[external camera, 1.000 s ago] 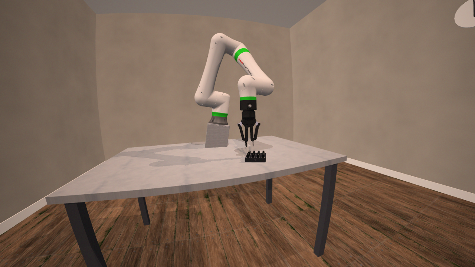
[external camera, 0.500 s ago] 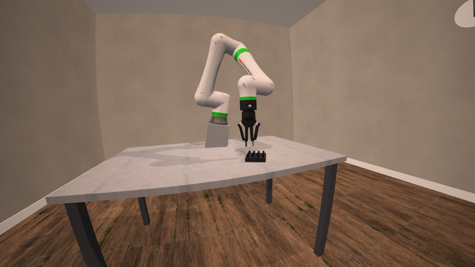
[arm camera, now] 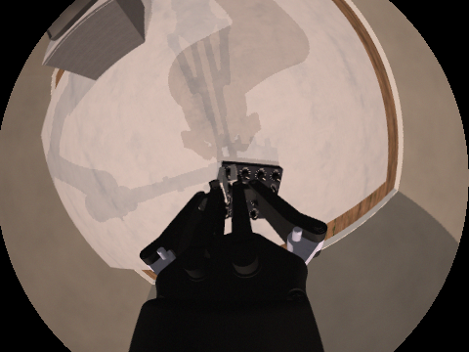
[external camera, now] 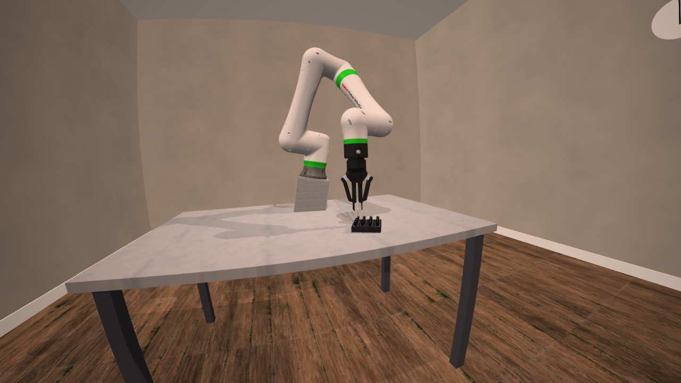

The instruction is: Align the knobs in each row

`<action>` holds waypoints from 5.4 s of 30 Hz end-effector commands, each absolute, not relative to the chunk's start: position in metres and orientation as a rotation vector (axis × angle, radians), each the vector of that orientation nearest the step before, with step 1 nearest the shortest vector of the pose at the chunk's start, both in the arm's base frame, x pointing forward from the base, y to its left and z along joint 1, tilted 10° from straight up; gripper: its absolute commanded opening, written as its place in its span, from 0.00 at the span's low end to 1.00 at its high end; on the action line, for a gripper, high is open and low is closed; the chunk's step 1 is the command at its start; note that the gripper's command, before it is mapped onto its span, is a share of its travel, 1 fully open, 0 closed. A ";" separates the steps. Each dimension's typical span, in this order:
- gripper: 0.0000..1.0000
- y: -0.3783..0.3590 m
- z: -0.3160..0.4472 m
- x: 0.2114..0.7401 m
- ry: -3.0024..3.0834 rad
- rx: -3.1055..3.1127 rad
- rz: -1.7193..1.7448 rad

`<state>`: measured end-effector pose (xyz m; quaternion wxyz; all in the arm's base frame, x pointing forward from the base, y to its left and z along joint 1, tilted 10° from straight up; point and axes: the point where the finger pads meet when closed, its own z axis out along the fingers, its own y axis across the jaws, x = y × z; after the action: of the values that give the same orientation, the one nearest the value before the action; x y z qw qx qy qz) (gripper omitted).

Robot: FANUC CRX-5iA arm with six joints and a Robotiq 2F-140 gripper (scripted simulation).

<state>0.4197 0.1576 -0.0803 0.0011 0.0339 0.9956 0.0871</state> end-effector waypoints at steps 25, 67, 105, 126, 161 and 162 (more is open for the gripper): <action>0.05 0.158 -0.080 0.420 3.125 0.106 0.273; 0.05 0.158 -0.080 0.420 2.980 -0.774 0.257; 0.05 0.158 -0.080 0.420 2.748 -1.323 0.234; 0.12 0.158 -0.080 0.420 2.748 -1.323 0.234; 0.12 0.151 -0.043 0.420 2.748 -1.323 0.234; 0.12 0.151 -0.043 0.420 2.748 -1.323 0.234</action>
<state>0.4193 0.1510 -0.0431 0.0414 -0.4322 0.8976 0.0766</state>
